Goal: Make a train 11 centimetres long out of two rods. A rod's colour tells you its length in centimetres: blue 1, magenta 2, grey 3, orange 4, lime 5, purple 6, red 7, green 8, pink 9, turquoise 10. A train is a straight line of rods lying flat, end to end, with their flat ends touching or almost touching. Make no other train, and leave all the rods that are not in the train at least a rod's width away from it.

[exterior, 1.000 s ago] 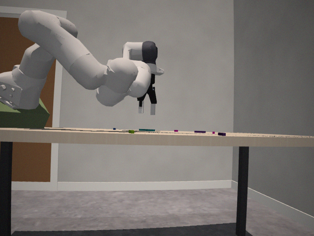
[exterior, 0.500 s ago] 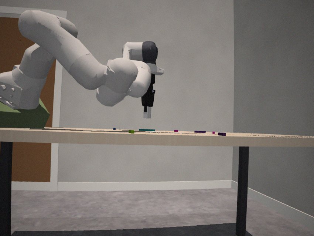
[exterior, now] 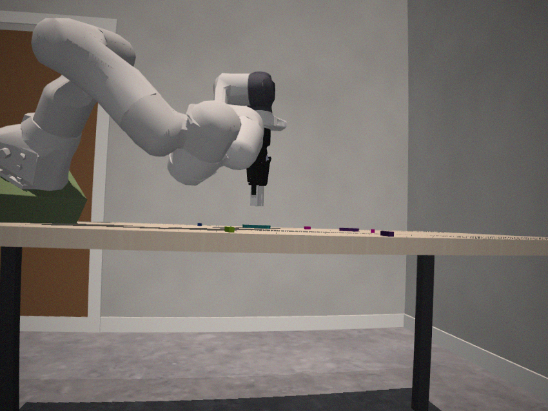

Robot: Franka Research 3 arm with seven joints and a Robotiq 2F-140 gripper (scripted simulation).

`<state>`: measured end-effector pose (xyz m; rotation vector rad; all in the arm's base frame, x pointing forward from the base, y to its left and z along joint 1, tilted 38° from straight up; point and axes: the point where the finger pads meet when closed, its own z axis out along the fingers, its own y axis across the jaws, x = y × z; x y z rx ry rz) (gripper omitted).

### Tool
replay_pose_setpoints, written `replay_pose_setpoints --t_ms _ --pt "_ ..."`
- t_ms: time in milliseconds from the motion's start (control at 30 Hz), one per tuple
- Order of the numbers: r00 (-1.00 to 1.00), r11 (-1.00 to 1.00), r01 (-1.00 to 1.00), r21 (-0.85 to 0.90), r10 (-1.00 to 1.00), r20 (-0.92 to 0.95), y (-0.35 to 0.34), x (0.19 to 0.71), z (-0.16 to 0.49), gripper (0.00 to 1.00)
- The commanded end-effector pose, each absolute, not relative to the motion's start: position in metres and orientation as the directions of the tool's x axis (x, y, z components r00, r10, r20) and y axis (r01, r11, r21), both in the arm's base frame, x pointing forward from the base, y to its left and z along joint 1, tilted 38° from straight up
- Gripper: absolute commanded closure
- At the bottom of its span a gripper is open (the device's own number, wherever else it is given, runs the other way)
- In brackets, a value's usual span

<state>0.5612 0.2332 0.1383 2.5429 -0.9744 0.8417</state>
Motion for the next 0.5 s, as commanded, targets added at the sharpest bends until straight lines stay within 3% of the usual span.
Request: replay_pose_setpoints --t_ms 0,467 --pt "0.593 -0.723 -0.689 0.051 -0.521 0.614 0.2326 0.5625 0.1385 0.77" --pt "0.593 -0.723 -0.689 0.052 -0.522 0.613 0.2320 0.5630 0.1375 0.77"
